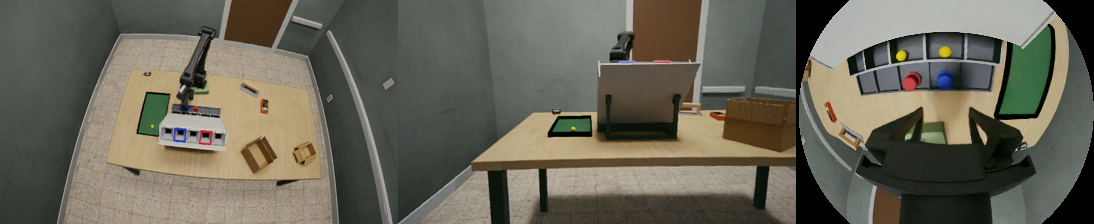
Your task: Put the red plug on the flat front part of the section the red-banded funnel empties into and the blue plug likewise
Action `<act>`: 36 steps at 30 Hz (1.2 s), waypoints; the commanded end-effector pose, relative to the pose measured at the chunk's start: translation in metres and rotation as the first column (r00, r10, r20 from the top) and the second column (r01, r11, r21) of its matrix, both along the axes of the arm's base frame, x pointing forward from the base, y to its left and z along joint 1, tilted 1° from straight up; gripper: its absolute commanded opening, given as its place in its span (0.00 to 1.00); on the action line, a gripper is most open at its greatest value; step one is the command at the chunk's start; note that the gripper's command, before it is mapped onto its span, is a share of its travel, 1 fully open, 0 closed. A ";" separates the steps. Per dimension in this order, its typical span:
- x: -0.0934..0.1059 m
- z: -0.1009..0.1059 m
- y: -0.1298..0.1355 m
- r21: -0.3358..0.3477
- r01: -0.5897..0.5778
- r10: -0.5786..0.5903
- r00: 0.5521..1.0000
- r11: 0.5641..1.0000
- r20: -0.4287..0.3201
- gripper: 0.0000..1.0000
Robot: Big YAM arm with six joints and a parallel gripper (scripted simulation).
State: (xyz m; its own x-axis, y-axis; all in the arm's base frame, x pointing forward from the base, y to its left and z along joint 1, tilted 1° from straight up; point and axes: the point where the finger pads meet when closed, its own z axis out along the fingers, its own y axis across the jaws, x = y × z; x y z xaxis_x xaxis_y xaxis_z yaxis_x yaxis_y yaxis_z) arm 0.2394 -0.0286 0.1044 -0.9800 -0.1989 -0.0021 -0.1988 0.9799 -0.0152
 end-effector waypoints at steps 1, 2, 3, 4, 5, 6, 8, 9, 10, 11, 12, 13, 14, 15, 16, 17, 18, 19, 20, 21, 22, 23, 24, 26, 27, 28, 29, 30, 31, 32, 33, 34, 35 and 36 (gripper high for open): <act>0.006 0.009 0.001 0.002 0.004 -0.004 1.000 1.000 0.007 0.59; 0.006 0.009 0.001 0.002 0.004 -0.004 1.000 1.000 0.007 0.59; 0.006 0.009 0.001 0.002 0.004 -0.004 1.000 1.000 0.007 0.59; 0.006 0.010 0.002 0.002 0.004 -0.004 1.000 1.000 0.008 0.59; 0.008 0.012 0.002 0.002 0.004 -0.004 1.000 1.000 0.014 0.59; 0.013 0.018 0.003 0.000 0.000 0.000 1.000 1.000 0.030 0.59; 0.017 0.028 0.004 -0.002 0.000 0.000 0.999 1.000 0.054 0.59; 0.017 0.031 0.006 -0.002 0.000 0.000 0.999 1.000 0.054 0.59; 0.017 0.035 0.007 -0.002 0.000 0.000 0.999 1.000 0.054 0.59; 0.017 0.035 0.007 -0.002 0.000 0.000 0.999 1.000 0.054 0.59; 0.017 0.035 0.007 -0.002 0.000 0.000 0.999 1.000 0.054 0.59; 0.016 0.039 0.010 -0.002 0.000 0.000 0.999 1.000 0.054 0.59; 0.015 0.044 0.013 -0.001 0.000 0.000 0.999 1.000 0.054 0.59; 0.015 0.050 0.016 -0.001 0.000 0.000 0.999 1.000 0.055 0.59; 0.014 0.057 0.020 0.000 0.000 0.000 0.998 1.000 0.055 0.59; 0.013 0.064 0.024 0.000 0.000 0.000 0.998 1.000 0.055 0.59; 0.012 0.072 0.028 0.001 0.000 0.000 0.998 1.000 0.055 0.59; 0.011 0.081 0.032 0.001 0.000 -0.001 0.998 1.000 0.056 0.59; 0.010 0.089 0.037 0.002 0.000 -0.001 0.998 1.000 0.056 0.59; 0.009 0.098 0.041 0.002 0.000 -0.001 0.998 1.000 0.056 0.59; 0.008 0.106 0.046 0.003 0.000 -0.001 0.998 1.000 0.056 0.59; 0.007 0.115 0.050 0.004 0.000 -0.001 0.998 1.000 0.056 0.59; 0.007 0.120 0.055 0.004 0.000 -0.001 0.999 1.000 0.045 0.59; 0.007 0.132 0.063 0.003 0.000 -0.001 0.999 1.000 0.032 0.59; 0.007 0.138 0.067 0.004 0.000 -0.001 0.999 1.000 0.032 0.59; 0.007 0.138 0.067 0.004 0.000 -0.001 0.999 1.000 0.032 0.59; 0.007 0.138 0.067 0.004 0.000 -0.001 0.999 1.000 0.032 0.59; 0.006 0.144 0.070 0.004 0.000 -0.001 0.999 1.000 0.032 0.59; 0.005 0.150 0.073 0.004 0.000 -0.001 0.999 1.000 0.032 0.59; 0.005 0.154 0.075 0.005 0.000 -0.001 0.999 1.000 0.032 0.59; 0.005 0.158 0.078 0.005 0.000 -0.001 0.999 1.000 0.032 0.59; 0.004 0.162 0.079 0.005 0.000 -0.001 0.999 1.000 0.032 0.59; 0.004 0.164 0.081 0.005 0.000 -0.001 0.999 1.000 0.032 0.59; 0.004 0.166 0.082 0.006 0.000 -0.001 0.999 1.000 0.032 0.59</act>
State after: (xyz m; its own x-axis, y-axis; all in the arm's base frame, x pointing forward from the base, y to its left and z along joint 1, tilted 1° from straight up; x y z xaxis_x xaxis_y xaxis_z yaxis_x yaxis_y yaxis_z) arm 0.2324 0.0451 0.2417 -0.9747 -0.2236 -0.0018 -0.2235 0.9746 -0.0103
